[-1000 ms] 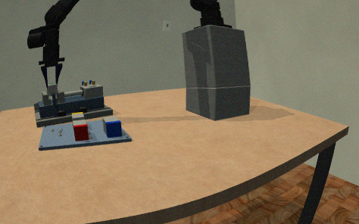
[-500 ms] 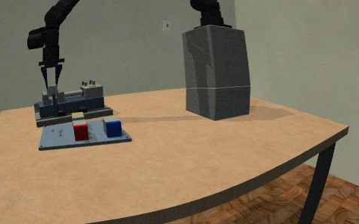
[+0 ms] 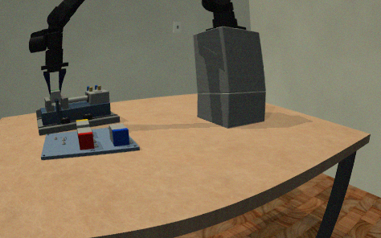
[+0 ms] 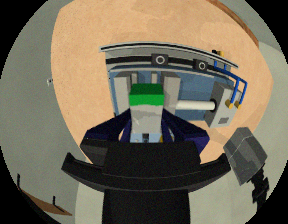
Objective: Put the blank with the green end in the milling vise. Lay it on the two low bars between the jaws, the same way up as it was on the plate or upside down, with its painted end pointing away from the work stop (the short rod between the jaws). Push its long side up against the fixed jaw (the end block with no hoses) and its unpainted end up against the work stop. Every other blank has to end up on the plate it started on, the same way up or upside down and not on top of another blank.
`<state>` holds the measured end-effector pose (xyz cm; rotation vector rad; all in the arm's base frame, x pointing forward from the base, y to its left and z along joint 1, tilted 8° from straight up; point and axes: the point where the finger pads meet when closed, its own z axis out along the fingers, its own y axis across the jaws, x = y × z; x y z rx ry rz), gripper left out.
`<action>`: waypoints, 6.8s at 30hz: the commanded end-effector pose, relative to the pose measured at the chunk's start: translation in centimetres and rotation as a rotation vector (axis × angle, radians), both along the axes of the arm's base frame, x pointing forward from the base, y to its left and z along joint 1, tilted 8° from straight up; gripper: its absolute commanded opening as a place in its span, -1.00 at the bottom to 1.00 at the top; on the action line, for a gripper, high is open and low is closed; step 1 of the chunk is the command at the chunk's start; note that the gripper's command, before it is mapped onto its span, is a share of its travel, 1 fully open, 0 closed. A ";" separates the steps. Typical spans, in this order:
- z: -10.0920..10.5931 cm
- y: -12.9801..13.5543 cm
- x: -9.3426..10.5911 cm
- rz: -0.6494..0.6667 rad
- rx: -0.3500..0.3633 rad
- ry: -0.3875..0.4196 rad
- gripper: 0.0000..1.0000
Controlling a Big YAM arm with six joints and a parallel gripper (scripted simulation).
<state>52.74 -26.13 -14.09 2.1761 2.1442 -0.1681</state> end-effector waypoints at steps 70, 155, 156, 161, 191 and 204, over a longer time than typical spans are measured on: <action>0.6 -0.3 2.7 -0.002 -0.018 -0.049 -1.00; 1.0 0.1 3.0 0.001 -0.021 -0.056 -1.00; 1.0 0.1 3.0 0.001 -0.021 -0.057 -1.00; 1.0 0.3 3.0 0.002 -0.021 -0.056 -1.00; 0.9 0.3 2.9 0.002 -0.020 -0.054 -1.00; 0.9 0.3 2.9 0.002 -0.020 -0.054 -1.00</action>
